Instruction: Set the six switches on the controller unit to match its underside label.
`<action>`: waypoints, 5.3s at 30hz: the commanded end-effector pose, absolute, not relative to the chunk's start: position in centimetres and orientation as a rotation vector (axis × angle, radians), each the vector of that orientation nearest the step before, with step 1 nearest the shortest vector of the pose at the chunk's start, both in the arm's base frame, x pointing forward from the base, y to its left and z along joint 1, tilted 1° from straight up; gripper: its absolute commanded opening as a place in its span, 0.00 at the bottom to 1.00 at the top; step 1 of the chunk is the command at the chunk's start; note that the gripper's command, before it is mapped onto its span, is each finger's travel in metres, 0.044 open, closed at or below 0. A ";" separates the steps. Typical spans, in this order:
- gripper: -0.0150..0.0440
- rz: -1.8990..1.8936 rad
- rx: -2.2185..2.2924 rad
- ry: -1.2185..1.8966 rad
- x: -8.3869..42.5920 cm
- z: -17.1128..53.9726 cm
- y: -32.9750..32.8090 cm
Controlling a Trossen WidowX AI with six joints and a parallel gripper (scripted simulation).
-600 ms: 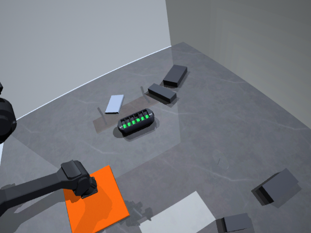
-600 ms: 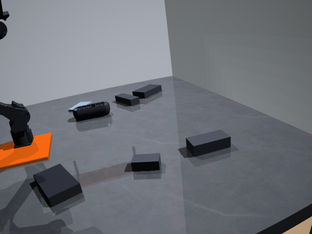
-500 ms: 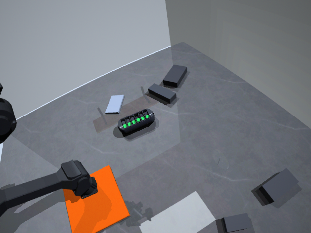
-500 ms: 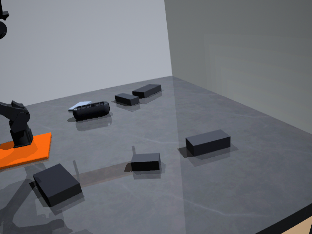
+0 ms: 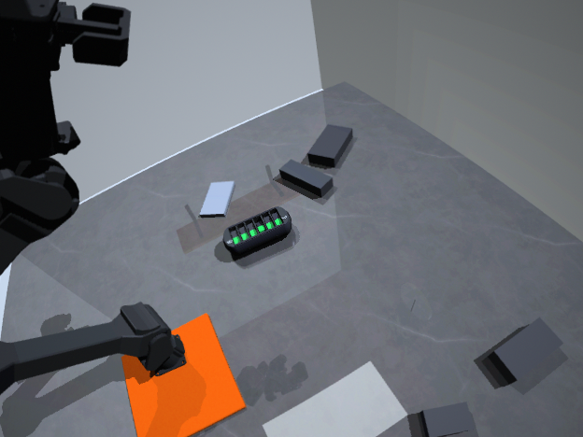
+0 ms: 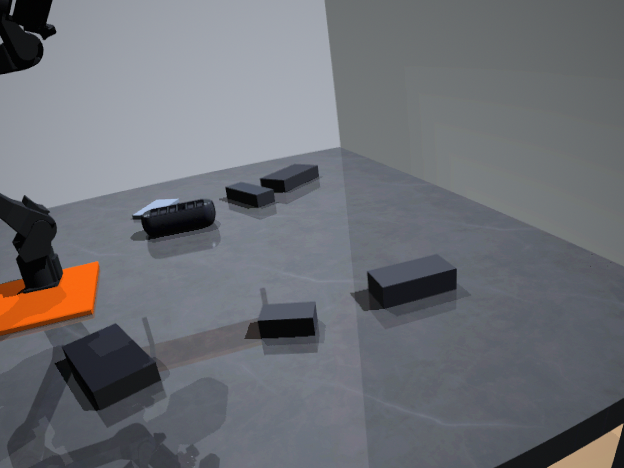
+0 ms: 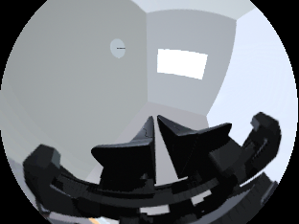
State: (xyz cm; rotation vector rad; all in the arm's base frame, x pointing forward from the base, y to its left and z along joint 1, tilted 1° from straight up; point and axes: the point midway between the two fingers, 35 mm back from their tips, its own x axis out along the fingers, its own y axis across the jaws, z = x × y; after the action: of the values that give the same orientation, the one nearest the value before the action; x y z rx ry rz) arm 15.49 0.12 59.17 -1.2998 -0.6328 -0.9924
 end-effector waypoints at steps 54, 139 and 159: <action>0.25 2.295 -2.358 0.374 31.8 9.1 23.5; 0.25 2.294 -2.361 0.377 32.1 3.8 21.5; 0.25 2.294 -2.361 0.379 32.2 3.8 20.1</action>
State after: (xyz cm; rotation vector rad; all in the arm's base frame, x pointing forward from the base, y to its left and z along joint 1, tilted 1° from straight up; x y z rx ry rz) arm 32.30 21.12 4.14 -2.3708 0.3497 2.2712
